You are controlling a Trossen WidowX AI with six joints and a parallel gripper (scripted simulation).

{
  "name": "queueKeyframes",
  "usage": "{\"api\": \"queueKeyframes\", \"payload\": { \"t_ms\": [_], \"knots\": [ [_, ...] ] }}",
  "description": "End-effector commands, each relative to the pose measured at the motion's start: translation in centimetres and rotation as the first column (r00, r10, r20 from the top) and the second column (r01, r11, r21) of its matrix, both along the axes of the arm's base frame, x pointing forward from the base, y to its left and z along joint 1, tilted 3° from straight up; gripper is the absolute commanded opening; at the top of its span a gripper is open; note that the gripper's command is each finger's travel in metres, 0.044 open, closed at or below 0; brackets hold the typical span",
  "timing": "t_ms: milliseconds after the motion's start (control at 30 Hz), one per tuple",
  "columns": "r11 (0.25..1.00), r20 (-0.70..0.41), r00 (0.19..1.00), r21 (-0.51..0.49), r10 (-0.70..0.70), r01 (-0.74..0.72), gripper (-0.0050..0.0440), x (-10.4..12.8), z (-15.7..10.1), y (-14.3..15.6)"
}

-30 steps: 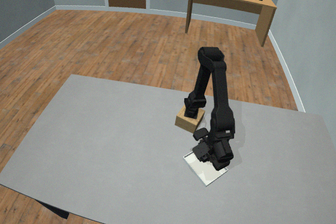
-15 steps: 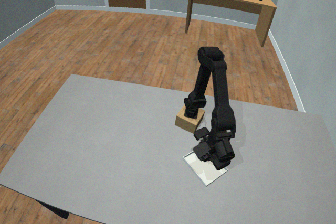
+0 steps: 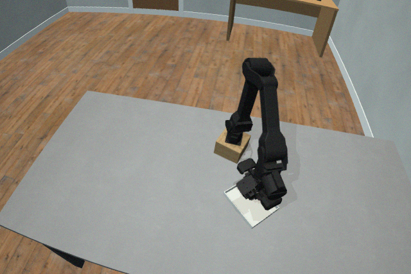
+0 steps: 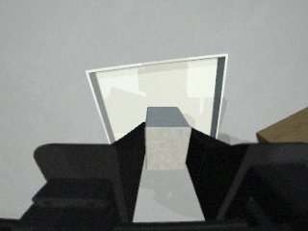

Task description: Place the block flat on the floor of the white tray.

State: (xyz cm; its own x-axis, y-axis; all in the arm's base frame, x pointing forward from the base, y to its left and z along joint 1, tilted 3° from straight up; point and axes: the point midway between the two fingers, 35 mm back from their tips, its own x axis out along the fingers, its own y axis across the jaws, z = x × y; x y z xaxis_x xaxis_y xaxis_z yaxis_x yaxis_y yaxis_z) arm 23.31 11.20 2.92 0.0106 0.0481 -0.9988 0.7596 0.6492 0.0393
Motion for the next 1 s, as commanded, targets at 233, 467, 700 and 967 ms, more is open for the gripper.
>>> {"api": "queueKeyframes", "payload": {
  "t_ms": [233, 467, 700, 967],
  "knots": [
    [1.000, 0.003, 1.000, -0.002, -0.001, 0.001, 0.0000, 0.1, -2.9, 0.3],
    [1.000, 0.003, 1.000, -0.002, -0.001, 0.001, 0.0000, 0.1, -4.5, 0.5],
    [1.000, 0.003, 1.000, -0.002, -0.001, 0.001, 0.0000, 0.1, -4.9, 0.6],
    [1.000, 0.003, 1.000, -0.002, -0.001, 0.001, 0.0000, 0.1, -4.9, 0.6]
  ]
}}
